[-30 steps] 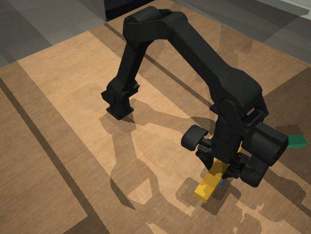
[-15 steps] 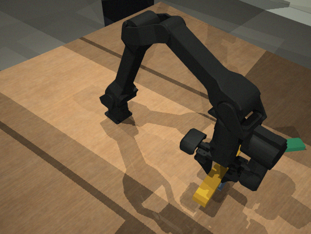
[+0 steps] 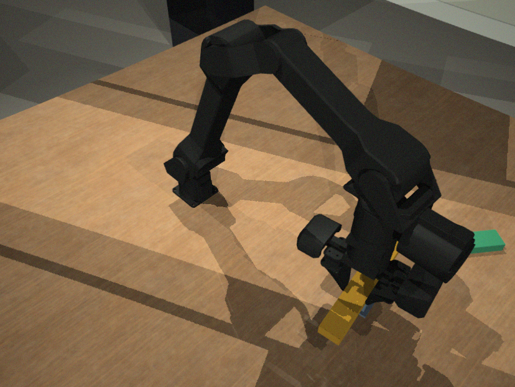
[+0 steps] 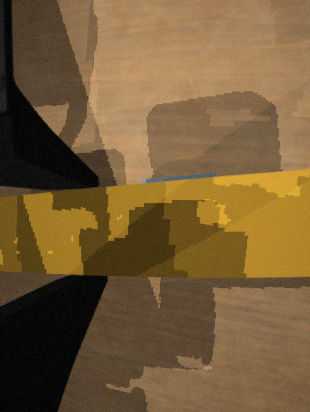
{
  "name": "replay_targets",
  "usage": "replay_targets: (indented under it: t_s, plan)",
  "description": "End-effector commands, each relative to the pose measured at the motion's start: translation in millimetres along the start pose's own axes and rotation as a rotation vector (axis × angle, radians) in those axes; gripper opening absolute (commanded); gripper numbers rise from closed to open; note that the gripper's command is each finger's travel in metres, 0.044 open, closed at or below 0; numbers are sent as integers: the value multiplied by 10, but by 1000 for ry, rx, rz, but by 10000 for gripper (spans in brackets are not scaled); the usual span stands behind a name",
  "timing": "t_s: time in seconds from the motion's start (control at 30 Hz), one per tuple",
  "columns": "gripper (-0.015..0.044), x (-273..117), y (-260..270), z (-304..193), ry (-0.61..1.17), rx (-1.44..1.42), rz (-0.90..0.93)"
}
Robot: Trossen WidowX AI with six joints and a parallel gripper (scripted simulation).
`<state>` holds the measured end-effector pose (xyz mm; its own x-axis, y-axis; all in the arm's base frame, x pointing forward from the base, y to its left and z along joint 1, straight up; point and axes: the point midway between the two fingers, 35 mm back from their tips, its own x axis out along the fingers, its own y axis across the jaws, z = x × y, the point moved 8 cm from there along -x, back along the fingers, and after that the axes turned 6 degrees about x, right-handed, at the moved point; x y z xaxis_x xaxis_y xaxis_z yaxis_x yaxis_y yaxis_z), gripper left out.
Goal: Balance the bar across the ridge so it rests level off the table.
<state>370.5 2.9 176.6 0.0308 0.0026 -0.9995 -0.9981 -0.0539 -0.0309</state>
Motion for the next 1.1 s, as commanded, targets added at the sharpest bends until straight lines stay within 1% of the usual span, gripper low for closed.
replay_targets:
  t_s: [0.0,0.07,0.1,0.47,0.77,0.8,0.93,1.07]
  plan:
    - [173,0,0,0,0,0,0]
    - [173,0,0,0,0,0,0]
    - [185,0,0,0,0,0,0]
    - [185,0,0,0,0,0,0]
    - [421,0,0,0,0,0,0]
    - [440,0,0,0,0,0,0]
    - [440,-72,-14,0,0,0,0]
    - [440,-503,-51,-1,0,0,0]
